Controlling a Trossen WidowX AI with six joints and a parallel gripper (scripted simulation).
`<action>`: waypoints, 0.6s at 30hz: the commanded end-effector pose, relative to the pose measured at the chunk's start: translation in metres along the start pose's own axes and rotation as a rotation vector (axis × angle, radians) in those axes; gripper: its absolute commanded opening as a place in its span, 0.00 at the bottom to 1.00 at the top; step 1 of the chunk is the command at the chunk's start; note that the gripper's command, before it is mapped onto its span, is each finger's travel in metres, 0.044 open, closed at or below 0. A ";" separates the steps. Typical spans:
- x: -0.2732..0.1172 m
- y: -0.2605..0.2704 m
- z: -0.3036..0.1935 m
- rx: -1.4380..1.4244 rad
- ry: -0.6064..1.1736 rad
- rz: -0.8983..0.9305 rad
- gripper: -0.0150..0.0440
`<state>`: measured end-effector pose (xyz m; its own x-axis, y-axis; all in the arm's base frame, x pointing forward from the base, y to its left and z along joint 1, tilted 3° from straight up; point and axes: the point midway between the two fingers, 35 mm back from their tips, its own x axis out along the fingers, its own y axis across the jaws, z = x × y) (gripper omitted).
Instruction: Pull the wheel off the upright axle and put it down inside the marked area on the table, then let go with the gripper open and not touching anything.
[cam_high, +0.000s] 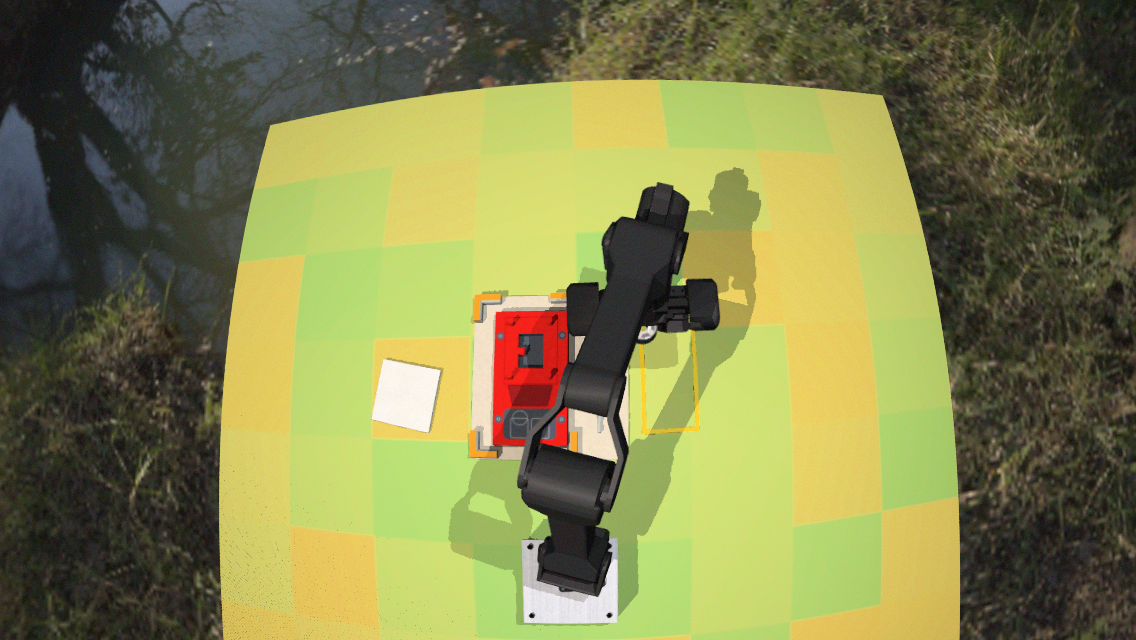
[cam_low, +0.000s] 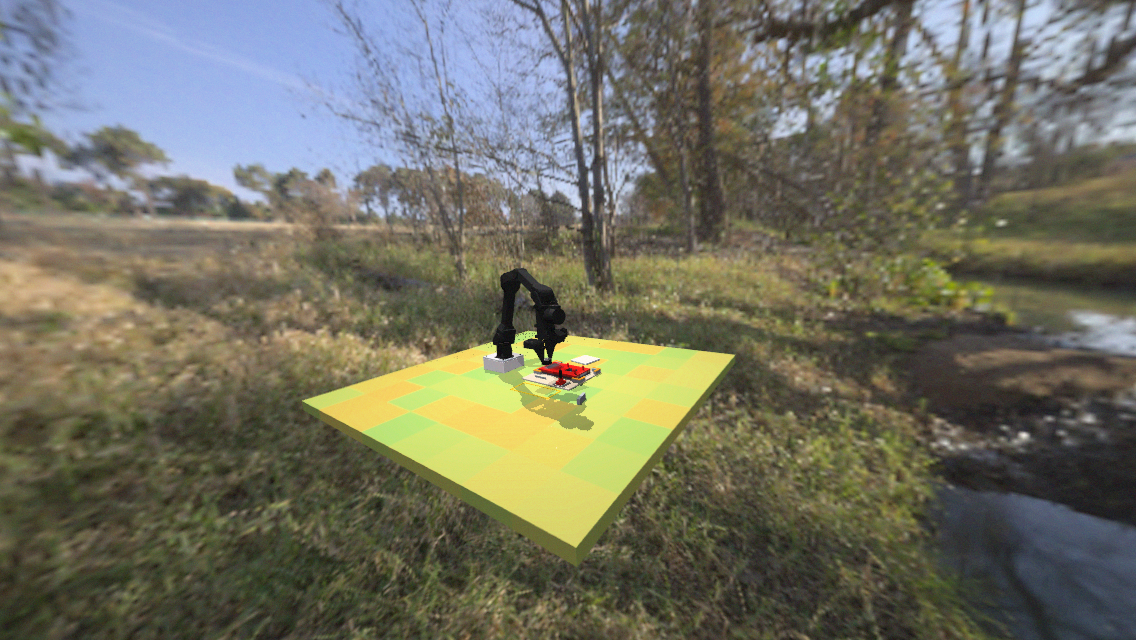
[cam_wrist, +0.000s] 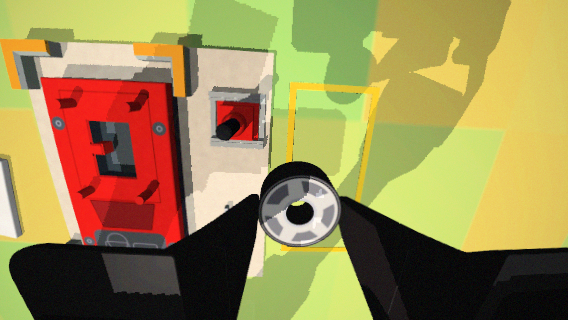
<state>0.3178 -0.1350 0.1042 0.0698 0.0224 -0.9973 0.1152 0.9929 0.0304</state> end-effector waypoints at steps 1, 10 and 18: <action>0.001 -0.009 -0.009 -0.006 0.003 0.005 0.25; -0.001 -0.038 -0.029 0.002 0.004 -0.003 0.25; 0.007 -0.042 -0.032 0.003 0.004 -0.004 0.25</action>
<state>0.2840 -0.1739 0.1013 0.0743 0.0127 -0.9972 0.1237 0.9921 0.0219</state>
